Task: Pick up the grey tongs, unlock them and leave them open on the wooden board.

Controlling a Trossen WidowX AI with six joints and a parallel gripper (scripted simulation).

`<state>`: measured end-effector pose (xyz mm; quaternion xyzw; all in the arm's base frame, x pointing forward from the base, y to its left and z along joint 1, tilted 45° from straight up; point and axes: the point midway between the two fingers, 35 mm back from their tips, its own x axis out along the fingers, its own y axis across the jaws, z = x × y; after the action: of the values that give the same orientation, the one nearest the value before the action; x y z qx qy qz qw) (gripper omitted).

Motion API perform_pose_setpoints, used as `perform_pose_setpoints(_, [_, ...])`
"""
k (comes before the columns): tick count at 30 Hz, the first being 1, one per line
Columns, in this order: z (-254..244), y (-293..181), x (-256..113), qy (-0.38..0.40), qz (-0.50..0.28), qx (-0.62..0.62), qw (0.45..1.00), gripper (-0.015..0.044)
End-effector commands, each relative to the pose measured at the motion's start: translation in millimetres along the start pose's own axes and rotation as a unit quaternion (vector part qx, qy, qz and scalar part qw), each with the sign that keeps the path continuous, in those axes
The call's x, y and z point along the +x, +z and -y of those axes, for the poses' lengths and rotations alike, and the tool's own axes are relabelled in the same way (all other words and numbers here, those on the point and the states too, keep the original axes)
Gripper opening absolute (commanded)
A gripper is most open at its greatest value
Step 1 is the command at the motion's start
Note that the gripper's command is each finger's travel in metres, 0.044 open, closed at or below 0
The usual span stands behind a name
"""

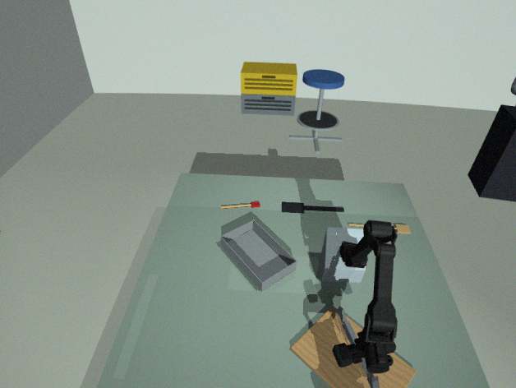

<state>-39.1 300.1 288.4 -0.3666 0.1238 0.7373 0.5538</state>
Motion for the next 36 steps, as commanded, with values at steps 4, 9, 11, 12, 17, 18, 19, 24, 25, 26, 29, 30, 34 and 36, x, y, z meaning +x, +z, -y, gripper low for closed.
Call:
perform_pose_setpoints(4, [0.1,-1.9,11.7,-0.002,-0.001,0.0,1.0,-0.015])
perform_pose_setpoints(9, [-0.2,-2.5,19.7,-0.002,-0.001,0.0,1.0,-0.015])
perform_pose_setpoints(11, [-0.3,-2.8,22.9,-0.002,-0.001,0.0,1.0,-0.015])
perform_pose_setpoints(12, [-0.3,-3.0,24.5,-0.002,-0.001,0.0,1.0,-0.015])
perform_pose_setpoints(17, [-0.7,-3.9,32.4,-0.002,-0.001,0.0,1.0,-0.015])
perform_pose_setpoints(18, [-0.8,-4.1,34.0,-0.002,-0.001,0.0,1.0,-0.015])
perform_pose_setpoints(19, [-0.9,-4.3,35.2,-0.002,-0.001,0.0,1.0,-0.015])
perform_pose_setpoints(24, [-0.9,-4.4,36.3,-0.002,-0.001,0.0,1.0,-0.015])
perform_pose_setpoints(25, [-1.2,-3.4,35.2,0.0,-0.001,-0.002,1.0,-0.0124])
perform_pose_setpoints(26, [-1.2,-3.4,35.2,0.0,-0.001,-0.002,1.0,-0.0098])
perform_pose_setpoints(29, [-1.2,-3.4,35.2,0.0,-0.001,-0.002,1.0,-0.0019])
perform_pose_setpoints(30, [-1.2,-3.4,35.2,0.0,-0.001,-0.002,1.0,0.0007])
perform_pose_setpoints(34, [-1.2,-3.4,35.2,0.0,-0.001,-0.002,1.0,0.0113])
perform_pose_setpoints(36, [-1.2,-3.4,35.2,0.0,-0.001,-0.002,1.0,0.0165])
